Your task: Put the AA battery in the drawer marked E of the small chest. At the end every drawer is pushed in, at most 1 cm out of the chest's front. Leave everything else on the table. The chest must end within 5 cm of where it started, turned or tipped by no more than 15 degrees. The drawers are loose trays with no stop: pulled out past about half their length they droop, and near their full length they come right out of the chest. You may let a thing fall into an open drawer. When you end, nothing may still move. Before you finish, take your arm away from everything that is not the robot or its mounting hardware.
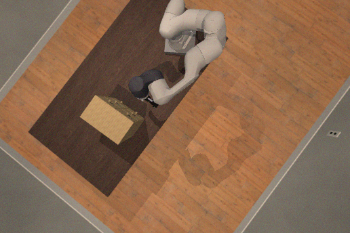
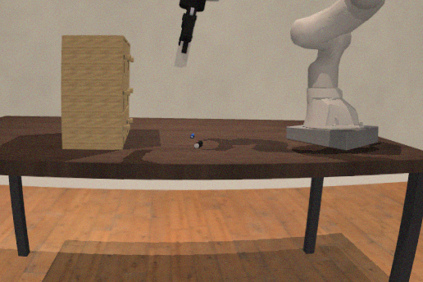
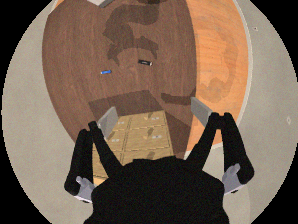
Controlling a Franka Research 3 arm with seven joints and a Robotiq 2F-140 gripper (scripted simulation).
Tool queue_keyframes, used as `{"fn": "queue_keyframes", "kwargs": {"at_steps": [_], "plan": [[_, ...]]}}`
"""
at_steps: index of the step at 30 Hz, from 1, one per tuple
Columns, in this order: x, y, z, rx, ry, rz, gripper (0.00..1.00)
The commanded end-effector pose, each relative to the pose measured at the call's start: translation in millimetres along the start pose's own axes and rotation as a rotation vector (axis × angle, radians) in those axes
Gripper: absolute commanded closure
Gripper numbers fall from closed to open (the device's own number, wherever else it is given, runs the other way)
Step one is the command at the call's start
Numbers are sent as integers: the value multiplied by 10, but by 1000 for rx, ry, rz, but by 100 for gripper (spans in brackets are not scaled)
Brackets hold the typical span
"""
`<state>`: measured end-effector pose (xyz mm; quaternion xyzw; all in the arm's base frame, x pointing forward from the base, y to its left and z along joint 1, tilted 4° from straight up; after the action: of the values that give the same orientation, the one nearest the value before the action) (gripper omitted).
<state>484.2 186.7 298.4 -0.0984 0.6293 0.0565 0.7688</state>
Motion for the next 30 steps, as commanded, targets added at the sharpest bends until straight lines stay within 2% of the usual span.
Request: {"fn": "queue_keyframes", "kwargs": {"at_steps": [1, 5, 7, 12, 18, 22, 30], "plan": [[139, -3, 107, -22, -156, -17, 0], [362, -4, 121, -22, -301, -33, 0], [362, -4, 121, -22, -301, -33, 0], [613, -7, 141, -22, -453, -50, 0], [852, -8, 166, -22, -587, -65, 0], [966, -11, 181, -21, -648, -72, 0], [1058, -12, 194, -21, -697, -77, 0]]}}
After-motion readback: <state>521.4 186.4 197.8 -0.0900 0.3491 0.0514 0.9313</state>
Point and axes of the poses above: the point where the finger pads meet when closed, its own x axis out along the fingers, its own y axis across the jaws, z = x × y, the point moved 9 cm from there along -x, back along the fingers, and after that the axes turned 7 degrees about -x, right-handed, at the moved point
